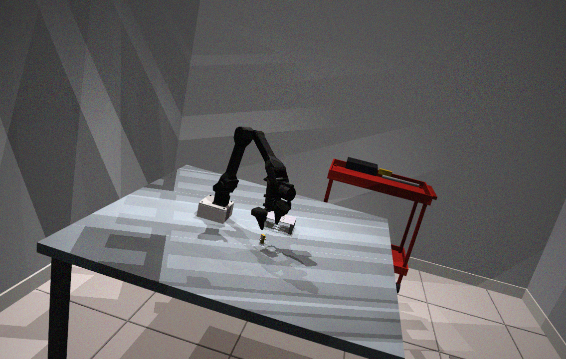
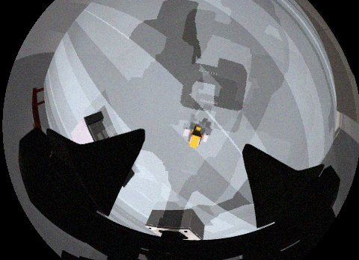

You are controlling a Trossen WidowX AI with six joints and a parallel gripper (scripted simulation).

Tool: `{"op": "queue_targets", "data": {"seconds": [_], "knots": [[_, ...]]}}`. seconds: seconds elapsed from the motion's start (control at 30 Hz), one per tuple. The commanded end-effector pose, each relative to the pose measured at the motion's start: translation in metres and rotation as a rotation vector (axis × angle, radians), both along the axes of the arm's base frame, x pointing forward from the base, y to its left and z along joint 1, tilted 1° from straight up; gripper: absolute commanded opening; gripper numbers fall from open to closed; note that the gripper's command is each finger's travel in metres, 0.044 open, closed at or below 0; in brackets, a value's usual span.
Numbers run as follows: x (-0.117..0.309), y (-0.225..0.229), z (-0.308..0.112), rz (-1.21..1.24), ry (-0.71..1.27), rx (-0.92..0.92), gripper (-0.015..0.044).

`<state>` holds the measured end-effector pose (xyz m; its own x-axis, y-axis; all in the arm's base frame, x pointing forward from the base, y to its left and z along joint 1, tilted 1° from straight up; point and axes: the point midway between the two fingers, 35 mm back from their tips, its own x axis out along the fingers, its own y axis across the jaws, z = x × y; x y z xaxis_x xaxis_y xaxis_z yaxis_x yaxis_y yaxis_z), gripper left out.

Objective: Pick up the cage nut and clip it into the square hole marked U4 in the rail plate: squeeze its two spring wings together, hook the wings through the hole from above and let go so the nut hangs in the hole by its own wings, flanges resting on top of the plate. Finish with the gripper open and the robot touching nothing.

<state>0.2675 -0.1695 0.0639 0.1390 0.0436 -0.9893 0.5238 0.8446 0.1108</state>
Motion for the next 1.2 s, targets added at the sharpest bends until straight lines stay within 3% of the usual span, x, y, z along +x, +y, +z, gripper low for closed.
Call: {"op": "queue_targets", "data": {"seconds": [0.0,0.27,0.67,1.17], "knots": [[-0.014,0.015,0.001,-0.133,0.103,-0.041,0.044],[-0.014,0.015,0.001,-0.133,0.103,-0.041,0.044],[-0.014,0.015,0.001,-0.133,0.103,-0.041,0.0125],[-0.013,0.015,-0.012,-0.133,0.103,-0.041,0.012]]}}
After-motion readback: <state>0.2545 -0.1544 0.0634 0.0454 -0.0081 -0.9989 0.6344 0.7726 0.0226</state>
